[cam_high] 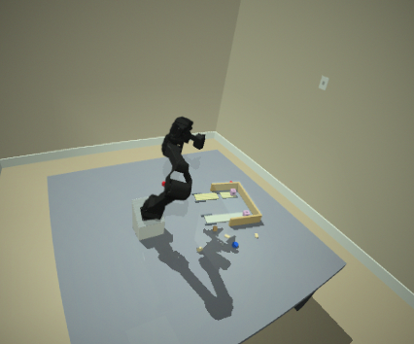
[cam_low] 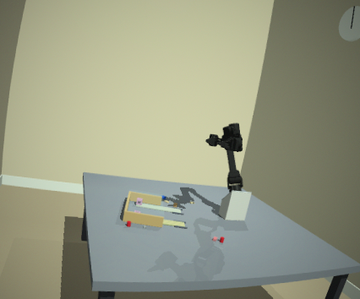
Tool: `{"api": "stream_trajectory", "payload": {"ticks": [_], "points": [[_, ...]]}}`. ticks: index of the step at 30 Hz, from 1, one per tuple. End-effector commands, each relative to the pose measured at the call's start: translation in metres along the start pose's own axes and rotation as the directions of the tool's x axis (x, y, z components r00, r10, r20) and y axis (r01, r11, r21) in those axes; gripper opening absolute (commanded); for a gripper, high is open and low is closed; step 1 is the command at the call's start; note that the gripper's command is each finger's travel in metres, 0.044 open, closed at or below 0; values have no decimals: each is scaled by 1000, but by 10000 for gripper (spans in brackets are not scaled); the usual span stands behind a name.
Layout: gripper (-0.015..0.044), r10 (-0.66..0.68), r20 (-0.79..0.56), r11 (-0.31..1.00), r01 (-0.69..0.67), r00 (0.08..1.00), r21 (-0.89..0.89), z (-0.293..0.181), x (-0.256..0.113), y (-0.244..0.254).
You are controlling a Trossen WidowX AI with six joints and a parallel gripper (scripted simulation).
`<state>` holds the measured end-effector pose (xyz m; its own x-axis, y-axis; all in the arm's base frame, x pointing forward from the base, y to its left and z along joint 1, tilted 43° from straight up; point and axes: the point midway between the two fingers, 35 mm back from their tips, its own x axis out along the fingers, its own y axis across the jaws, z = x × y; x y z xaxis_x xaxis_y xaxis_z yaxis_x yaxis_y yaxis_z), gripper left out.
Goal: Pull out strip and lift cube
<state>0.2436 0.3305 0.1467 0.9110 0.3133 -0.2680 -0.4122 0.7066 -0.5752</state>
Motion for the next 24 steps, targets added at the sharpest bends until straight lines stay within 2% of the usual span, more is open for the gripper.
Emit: {"api": "stream_trajectory", "payload": {"ticks": [1,6,12,24], "points": [[400,-82,-130,997,82,988,-6,-52,17,-35],[400,-177,-306,984,177,936,-27,-125,24,-79],[400,-265,-501,960,274,824,-56,-208,9,-123],[400,-272,-521,957,283,809,-60,-217,6,-127]]}}
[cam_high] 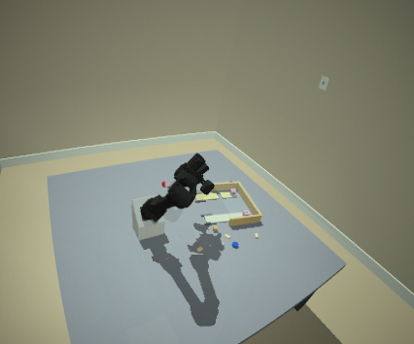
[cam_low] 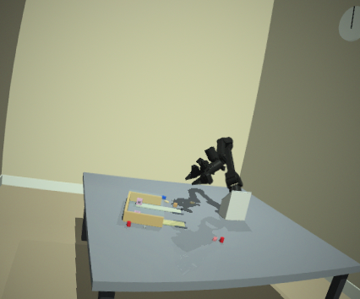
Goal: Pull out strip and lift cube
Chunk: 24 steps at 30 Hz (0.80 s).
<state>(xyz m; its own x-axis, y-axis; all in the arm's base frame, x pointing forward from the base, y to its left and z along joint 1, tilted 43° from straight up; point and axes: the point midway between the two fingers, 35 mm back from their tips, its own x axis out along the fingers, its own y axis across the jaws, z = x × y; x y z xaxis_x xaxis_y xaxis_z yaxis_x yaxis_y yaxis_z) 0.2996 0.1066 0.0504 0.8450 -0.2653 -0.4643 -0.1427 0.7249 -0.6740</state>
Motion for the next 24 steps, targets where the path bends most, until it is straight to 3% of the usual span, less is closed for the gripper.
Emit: {"api": "stream_trajectory", "payload": {"ticks": [1,4,9,17,21,24], "points": [[400,-4,-2,1000,4,1000,5,-1,0,-1],[347,-3,-36,1000,4,999,14,-2,5,-2],[216,-5,-290,996,31,957,87,-15,42,-11],[6,-6,-683,965,183,731,186,-53,80,-45],[0,-3,-812,942,275,584,194,-70,86,-65],[0,-3,-817,940,280,577,194,-71,87,-69]]}}
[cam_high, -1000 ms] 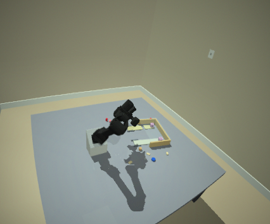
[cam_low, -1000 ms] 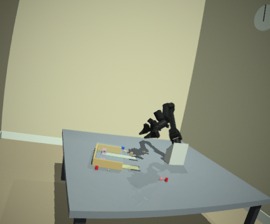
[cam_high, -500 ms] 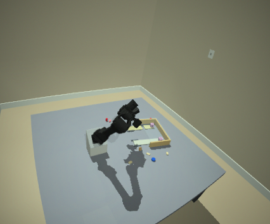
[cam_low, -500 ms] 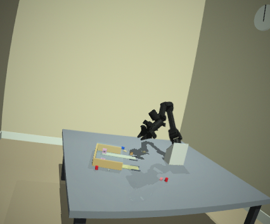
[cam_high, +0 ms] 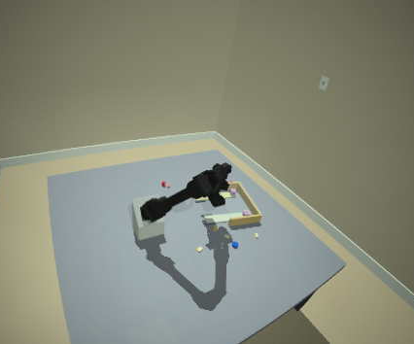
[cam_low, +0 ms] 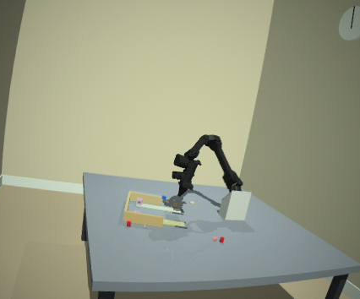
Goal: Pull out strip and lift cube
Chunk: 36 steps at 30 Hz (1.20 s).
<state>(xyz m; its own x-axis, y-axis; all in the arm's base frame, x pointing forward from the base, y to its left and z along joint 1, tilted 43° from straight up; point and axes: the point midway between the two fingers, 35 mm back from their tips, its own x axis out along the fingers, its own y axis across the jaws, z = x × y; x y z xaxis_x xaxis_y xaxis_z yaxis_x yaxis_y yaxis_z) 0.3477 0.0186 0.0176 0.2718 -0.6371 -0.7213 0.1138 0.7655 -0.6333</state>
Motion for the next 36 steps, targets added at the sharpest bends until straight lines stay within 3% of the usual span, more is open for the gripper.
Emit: {"api": "stream_trajectory", "payload": {"ticks": [1,36], "points": [[0,-43,-203,995,60,978,76,-4,20,-22],[0,-43,-203,995,60,978,76,-9,65,-23]]}}
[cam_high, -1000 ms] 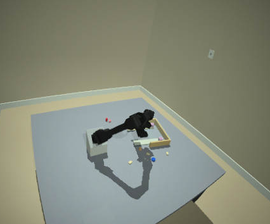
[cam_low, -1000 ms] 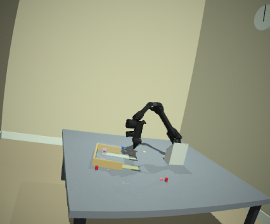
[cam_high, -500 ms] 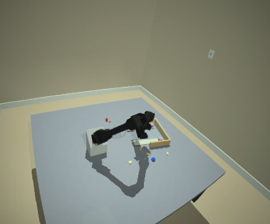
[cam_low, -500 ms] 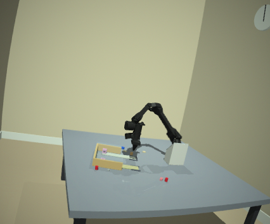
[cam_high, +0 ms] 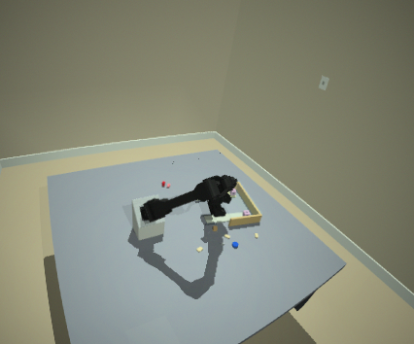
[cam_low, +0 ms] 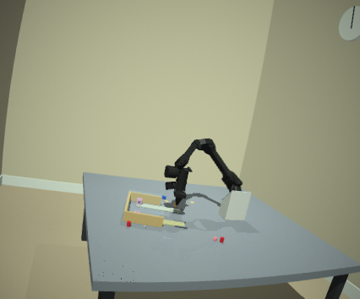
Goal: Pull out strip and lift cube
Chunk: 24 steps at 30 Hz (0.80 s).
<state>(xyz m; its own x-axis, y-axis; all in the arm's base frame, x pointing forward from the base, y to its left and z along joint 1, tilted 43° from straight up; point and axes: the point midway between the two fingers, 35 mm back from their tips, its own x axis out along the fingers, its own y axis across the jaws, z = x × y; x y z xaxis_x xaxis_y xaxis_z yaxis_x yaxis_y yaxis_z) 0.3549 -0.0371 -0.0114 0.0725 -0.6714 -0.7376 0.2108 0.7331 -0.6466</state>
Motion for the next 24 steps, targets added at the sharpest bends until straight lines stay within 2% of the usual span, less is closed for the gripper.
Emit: {"api": "stream_trajectory", "payload": {"ticks": [1,15,24], "points": [[0,-5,-4,1000,5,1000,-9,-2,8,1],[0,-8,-4,1000,8,1000,-9,-2,31,0],[0,-8,-4,1000,8,1000,-9,-2,32,0]]}}
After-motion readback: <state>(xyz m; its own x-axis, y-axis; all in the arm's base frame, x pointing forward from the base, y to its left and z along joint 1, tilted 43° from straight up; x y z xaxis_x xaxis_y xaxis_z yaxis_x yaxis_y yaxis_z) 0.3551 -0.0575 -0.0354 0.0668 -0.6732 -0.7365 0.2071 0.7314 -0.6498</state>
